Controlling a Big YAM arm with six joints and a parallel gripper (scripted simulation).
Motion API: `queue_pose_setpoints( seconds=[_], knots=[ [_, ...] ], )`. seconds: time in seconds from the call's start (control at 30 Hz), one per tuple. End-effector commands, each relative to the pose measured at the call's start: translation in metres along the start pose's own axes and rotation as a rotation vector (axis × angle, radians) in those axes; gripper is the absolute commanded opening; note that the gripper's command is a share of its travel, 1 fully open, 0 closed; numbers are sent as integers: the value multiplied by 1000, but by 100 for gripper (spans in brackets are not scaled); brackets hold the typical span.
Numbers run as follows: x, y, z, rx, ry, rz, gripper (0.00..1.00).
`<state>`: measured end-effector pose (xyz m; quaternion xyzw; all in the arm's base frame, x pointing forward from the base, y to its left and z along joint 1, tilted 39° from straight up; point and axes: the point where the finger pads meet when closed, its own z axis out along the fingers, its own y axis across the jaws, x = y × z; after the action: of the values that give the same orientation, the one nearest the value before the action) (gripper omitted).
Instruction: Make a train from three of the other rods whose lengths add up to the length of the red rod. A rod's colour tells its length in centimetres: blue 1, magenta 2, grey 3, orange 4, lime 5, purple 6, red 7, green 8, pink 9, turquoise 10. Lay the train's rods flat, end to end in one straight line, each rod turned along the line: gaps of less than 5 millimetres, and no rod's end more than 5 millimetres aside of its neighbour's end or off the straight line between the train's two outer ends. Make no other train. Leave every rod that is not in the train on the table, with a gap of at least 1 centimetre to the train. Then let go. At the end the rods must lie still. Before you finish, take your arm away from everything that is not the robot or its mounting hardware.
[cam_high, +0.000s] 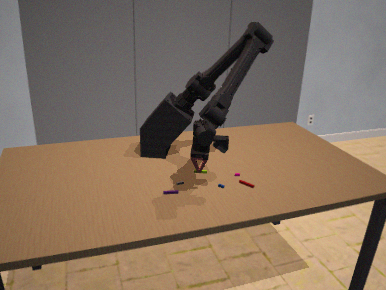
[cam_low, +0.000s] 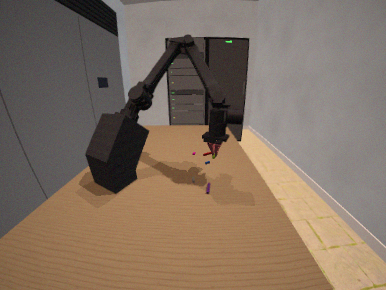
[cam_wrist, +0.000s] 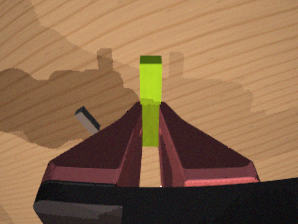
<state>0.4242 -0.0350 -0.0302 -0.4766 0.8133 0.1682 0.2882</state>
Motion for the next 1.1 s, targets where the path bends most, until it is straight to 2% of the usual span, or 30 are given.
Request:
queue_pose_setpoints(
  seconds=[0.0,0.03,0.13,0.17,0.23,0.27,0.3,0.4,0.47,0.63,0.83,0.97,1.07],
  knots=[
    [-26,1,-8,26,2,107,5],
    [-39,4,-8,26,1,160,5],
    [-39,4,-8,26,1,160,5],
    [-31,-1,-14,42,0,180,5],
    [-19,2,-6,22,10,207,5],
    [-51,9,-8,26,0,214,5],
    [-63,14,-8,26,-1,268,5],
    [-63,14,-8,26,-1,268,5],
    [-86,24,-8,25,-6,370,5],
    [-97,28,-8,27,-10,414,5],
    [-126,45,-10,23,-21,550,5],
    [-128,46,-10,23,-22,561,5],
    [-119,41,-12,31,-19,585,5]
  ],
)
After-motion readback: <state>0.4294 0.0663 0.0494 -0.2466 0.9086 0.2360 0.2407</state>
